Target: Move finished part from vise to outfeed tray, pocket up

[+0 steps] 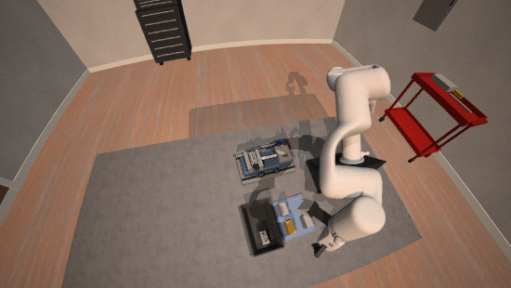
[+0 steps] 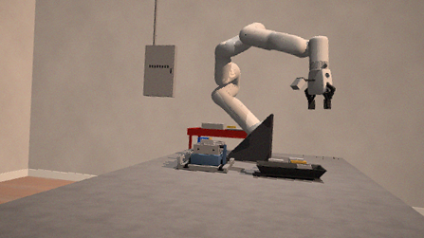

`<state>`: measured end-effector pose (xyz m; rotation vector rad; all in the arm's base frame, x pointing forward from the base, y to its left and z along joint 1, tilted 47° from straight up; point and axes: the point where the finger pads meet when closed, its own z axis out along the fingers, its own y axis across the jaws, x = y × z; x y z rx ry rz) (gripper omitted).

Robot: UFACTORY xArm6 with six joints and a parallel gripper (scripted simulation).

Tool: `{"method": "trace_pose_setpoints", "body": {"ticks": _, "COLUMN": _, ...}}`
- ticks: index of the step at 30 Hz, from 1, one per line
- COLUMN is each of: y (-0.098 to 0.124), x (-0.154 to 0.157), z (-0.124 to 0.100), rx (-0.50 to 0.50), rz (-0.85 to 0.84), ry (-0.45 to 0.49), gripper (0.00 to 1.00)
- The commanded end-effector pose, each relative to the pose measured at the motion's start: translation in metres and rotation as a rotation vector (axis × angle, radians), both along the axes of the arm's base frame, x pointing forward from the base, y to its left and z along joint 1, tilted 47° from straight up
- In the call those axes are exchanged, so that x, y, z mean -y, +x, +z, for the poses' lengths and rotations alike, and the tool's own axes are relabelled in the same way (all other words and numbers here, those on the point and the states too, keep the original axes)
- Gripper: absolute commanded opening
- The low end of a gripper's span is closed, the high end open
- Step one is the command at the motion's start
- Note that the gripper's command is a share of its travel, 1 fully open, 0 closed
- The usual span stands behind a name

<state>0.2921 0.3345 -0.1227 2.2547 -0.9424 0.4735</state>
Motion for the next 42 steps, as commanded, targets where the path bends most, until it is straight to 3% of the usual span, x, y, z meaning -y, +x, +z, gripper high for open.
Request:
{"method": "trace_pose_setpoints", "body": {"ticks": 1, "y": 0.031, "x": 0.013, "z": 0.026, "rx": 0.034, "rz": -0.029, "ry": 0.018, "gripper": 1.00}}
{"method": "trace_pose_setpoints", "body": {"ticks": 4, "y": 0.036, "x": 0.016, "z": 0.030, "rx": 0.040, "rz": -0.035, "ry": 0.020, "gripper": 1.00}}
{"method": "trace_pose_setpoints", "body": {"ticks": 5, "y": 0.050, "x": 0.025, "z": 0.042, "rx": 0.057, "rz": -0.051, "ry": 0.025, "gripper": 1.00}}
{"method": "trace_pose_setpoints", "body": {"ticks": 19, "y": 0.108, "x": 0.077, "z": 0.097, "rx": 0.138, "rz": -0.128, "ry": 0.041, "gripper": 1.00}}
{"method": "trace_pose_setpoints", "body": {"ticks": 21, "y": 0.108, "x": 0.077, "z": 0.097, "rx": 0.138, "rz": -0.128, "ry": 0.041, "gripper": 1.00}}
{"method": "trace_pose_setpoints", "body": {"ticks": 22, "y": 0.119, "x": 0.090, "z": 0.109, "rx": 0.157, "rz": -0.144, "ry": 0.043, "gripper": 1.00}}
{"method": "trace_pose_setpoints", "body": {"ticks": 36, "y": 0.161, "x": 0.158, "z": 0.164, "rx": 0.245, "rz": -0.223, "ry": 0.043, "gripper": 1.00}}
{"method": "trace_pose_setpoints", "body": {"ticks": 38, "y": 0.161, "x": 0.158, "z": 0.164, "rx": 0.245, "rz": -0.223, "ry": 0.043, "gripper": 1.00}}
{"method": "trace_pose_setpoints", "body": {"ticks": 42, "y": 0.174, "x": 0.188, "z": 0.185, "rx": 0.281, "rz": -0.255, "ry": 0.039, "gripper": 1.00}}
